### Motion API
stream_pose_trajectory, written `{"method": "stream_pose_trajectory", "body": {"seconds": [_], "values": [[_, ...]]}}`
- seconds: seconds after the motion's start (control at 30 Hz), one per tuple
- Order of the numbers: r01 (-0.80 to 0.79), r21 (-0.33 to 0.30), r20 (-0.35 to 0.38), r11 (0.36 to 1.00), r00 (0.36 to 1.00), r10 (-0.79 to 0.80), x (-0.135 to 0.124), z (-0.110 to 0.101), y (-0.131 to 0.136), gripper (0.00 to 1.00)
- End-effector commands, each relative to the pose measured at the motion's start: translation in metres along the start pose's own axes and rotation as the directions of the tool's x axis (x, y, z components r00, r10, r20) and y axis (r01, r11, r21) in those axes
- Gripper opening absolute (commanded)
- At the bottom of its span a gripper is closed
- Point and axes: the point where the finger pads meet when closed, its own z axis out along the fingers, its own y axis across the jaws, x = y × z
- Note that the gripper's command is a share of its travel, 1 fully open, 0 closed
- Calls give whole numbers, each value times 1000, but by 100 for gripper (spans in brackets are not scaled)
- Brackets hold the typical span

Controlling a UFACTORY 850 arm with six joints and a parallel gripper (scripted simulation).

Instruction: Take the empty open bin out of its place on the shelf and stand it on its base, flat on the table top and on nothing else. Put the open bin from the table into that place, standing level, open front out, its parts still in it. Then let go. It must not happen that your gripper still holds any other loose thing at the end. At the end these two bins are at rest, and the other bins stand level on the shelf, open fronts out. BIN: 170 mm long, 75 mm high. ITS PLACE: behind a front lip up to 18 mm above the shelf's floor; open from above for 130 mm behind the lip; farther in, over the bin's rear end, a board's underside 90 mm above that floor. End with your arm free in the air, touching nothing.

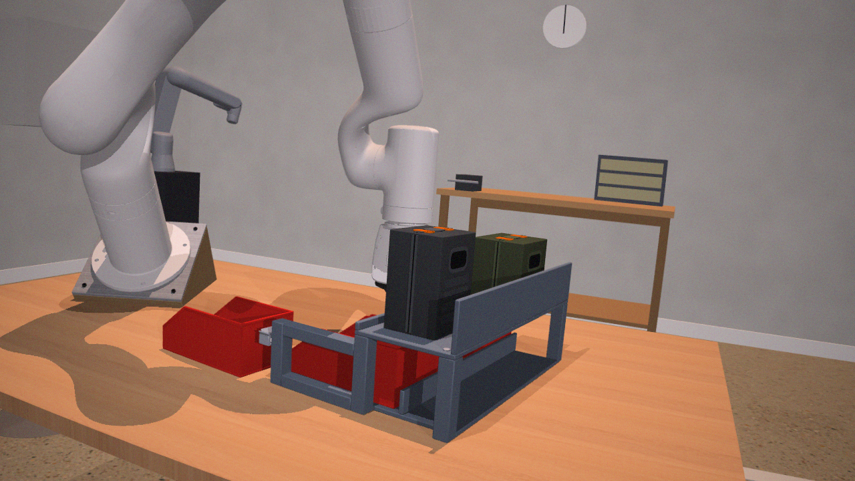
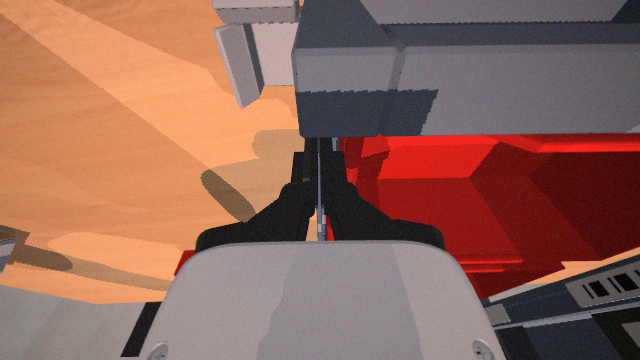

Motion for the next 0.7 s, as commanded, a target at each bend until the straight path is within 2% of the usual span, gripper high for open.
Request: {"method": "stream_pose_trajectory", "body": {"seconds": [0.0, 0.37, 0.67], "values": [[0, -1, -1, 1000, 1000, 0, 0, -1, 1, 0], [0, -1, -1, 1000, 1000, 0, 0, -2, -1, 0], [0, -1, -1, 1000, 1000, 0, 0, -11, -10, 0]]}}
